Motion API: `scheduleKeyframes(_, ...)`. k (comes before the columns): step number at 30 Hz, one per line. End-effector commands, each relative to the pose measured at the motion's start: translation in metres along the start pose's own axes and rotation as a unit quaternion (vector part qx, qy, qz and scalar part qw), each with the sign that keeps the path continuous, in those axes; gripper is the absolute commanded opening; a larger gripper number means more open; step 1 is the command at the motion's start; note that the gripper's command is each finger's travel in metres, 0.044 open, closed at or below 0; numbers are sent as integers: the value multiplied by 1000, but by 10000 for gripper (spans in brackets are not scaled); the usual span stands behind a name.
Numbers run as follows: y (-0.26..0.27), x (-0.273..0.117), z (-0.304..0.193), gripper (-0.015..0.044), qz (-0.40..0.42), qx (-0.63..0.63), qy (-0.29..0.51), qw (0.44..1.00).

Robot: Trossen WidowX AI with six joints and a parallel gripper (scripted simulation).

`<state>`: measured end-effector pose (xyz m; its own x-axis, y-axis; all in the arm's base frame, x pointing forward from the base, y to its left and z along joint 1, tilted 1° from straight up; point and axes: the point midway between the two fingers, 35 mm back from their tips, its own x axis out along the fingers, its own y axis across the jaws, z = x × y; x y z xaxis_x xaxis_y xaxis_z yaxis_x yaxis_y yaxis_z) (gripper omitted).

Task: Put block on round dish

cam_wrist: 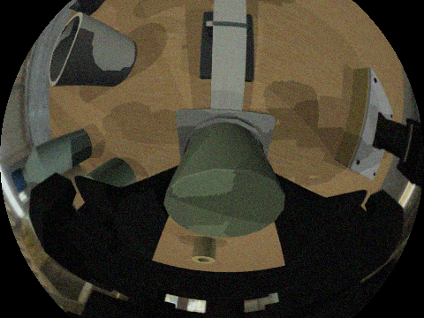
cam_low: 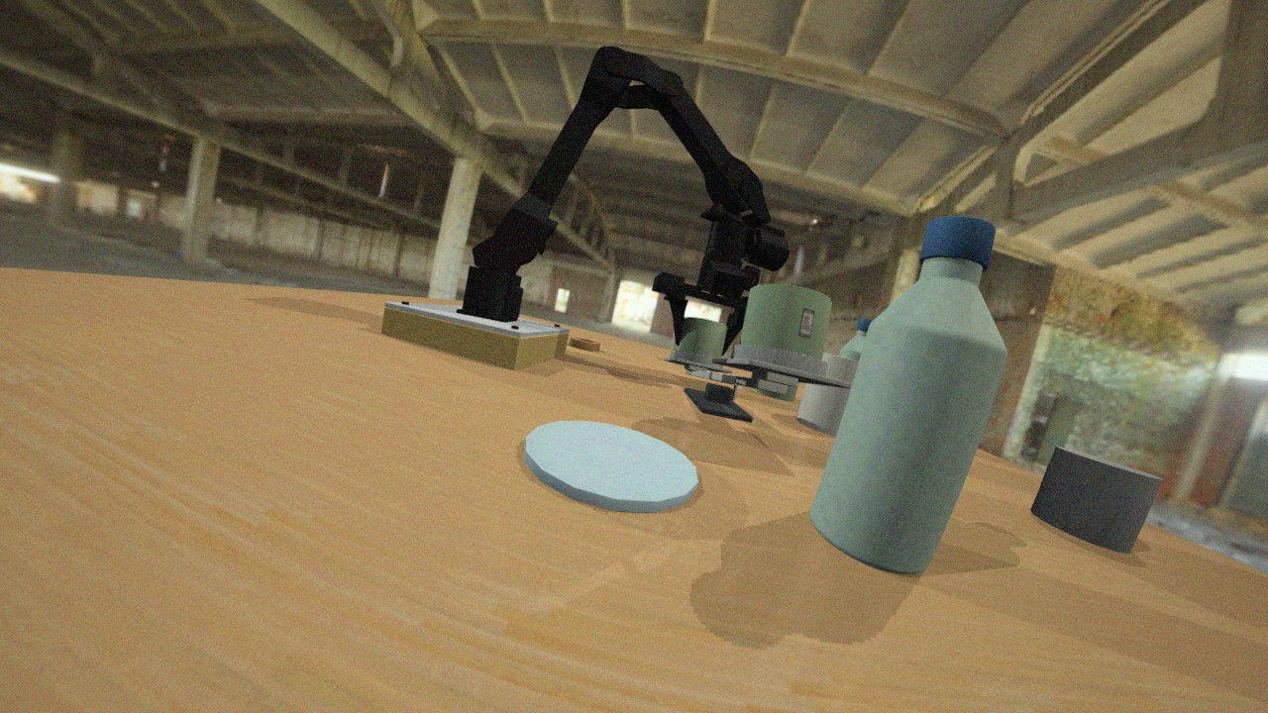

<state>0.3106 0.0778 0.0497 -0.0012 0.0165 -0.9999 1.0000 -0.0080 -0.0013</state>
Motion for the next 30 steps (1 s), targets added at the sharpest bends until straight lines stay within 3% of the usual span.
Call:
scheduleKeyframes(1, 2, -7, 0, 0, 3, 1, -1, 1000)
scheduleKeyframes(30, 7, -43, -1, 0, 3, 1, -1, 1000)
